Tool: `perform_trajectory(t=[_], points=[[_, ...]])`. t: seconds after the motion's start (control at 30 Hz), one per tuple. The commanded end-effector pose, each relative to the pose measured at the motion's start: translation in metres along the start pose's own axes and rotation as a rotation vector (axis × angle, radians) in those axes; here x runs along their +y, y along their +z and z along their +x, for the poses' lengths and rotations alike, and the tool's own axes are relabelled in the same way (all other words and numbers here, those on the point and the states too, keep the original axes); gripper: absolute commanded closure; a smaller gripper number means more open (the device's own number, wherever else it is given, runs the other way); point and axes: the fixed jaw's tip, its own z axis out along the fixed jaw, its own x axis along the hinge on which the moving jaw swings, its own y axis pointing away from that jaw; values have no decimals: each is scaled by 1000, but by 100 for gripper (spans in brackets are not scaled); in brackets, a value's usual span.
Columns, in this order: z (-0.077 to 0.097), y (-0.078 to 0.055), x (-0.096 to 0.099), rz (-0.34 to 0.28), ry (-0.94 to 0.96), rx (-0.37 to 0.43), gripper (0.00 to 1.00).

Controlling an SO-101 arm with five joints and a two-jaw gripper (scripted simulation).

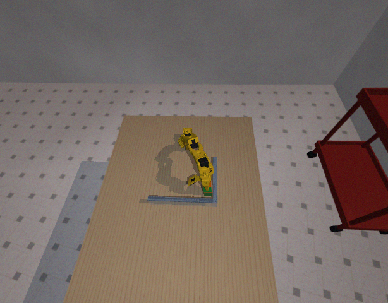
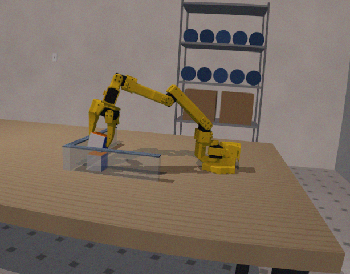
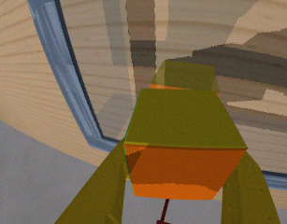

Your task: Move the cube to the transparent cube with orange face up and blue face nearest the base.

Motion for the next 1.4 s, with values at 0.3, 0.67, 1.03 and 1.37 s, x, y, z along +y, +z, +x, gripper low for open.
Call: perform_trajectory(t=[0.3, 0.67, 1.03, 1.37], points=[[6, -19, 11, -85, -17, 37, 78], [6, -19, 11, -85, -19, 37, 78], [6, -19, 11, -85, -20, 37, 78], [10, -21, 15, -119, -24, 52, 78]])
